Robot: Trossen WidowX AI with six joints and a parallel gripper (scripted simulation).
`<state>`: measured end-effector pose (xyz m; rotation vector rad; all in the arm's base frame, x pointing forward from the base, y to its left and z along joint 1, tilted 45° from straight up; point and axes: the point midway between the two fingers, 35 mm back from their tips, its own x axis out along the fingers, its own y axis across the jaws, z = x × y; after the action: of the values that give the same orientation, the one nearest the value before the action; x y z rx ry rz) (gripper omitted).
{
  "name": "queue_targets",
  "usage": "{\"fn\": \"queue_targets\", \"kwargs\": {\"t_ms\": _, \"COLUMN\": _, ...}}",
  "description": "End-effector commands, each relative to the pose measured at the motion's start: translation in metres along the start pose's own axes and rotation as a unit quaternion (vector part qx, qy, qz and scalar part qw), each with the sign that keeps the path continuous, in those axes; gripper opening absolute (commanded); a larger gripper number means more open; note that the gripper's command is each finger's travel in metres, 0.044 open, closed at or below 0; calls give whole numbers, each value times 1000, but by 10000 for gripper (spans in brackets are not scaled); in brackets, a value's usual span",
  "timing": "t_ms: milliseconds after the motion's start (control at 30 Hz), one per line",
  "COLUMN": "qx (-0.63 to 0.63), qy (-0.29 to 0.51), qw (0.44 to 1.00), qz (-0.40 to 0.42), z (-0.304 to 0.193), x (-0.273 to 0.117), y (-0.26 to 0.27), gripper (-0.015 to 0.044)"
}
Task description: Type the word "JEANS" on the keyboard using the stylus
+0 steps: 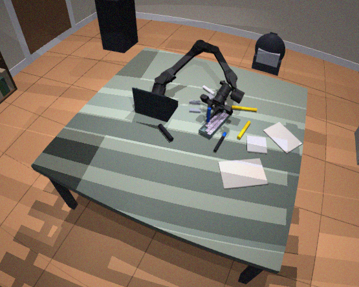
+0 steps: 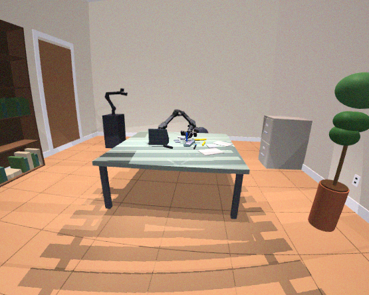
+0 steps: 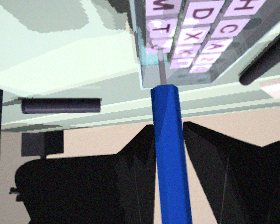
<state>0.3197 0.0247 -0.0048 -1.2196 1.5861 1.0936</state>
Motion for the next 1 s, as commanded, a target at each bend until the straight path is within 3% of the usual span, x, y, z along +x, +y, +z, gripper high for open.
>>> {"fn": "queue_targets", "kwargs": {"t_ms": 0, "qx": 2, "qy": -2, "qw": 1000, "qz": 1, "z": 3, "x": 2, "y": 0, "gripper": 81}}
{"fn": "queue_targets", "kwargs": {"t_ms": 700, "qx": 2, "qy": -2, "qw": 1000, "qz": 1, "z": 4, "x": 3, "y": 0, "gripper": 81}}
{"fn": "queue_targets", "kwargs": {"t_ms": 967, "qx": 2, "qy": -1, "qw": 1000, "qz": 1, "z": -25, "x": -14, "y": 0, "gripper": 81}}
